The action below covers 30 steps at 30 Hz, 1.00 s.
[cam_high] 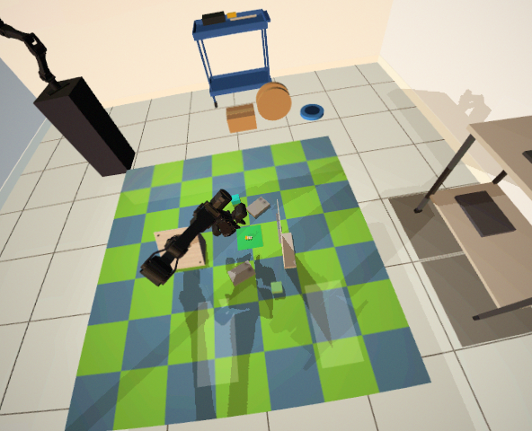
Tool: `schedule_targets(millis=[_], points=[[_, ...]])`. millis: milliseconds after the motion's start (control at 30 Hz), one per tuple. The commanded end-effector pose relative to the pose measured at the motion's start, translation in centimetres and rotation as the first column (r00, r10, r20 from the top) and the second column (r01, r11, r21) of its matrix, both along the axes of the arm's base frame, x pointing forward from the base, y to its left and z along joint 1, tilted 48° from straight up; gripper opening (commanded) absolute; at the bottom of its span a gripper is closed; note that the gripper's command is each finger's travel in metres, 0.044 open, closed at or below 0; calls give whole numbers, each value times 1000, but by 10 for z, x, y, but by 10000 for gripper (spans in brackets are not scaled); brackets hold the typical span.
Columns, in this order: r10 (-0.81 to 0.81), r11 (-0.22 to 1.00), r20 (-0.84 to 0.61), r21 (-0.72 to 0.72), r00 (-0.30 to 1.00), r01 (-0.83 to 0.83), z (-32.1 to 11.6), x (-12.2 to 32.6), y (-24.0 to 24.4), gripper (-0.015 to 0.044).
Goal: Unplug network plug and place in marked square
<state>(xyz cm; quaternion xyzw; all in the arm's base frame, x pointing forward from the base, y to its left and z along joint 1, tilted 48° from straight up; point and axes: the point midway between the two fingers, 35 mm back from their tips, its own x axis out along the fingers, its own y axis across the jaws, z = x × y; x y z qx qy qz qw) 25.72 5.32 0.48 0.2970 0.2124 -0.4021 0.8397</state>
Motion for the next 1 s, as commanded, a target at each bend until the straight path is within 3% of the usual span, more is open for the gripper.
schedule_targets(millis=[0, 967], points=[[-1, 1000, 14, 6, 1000, 1, 7, 0, 5, 156], [7, 1000, 2, 7, 1000, -7, 48, 2, 55, 156]])
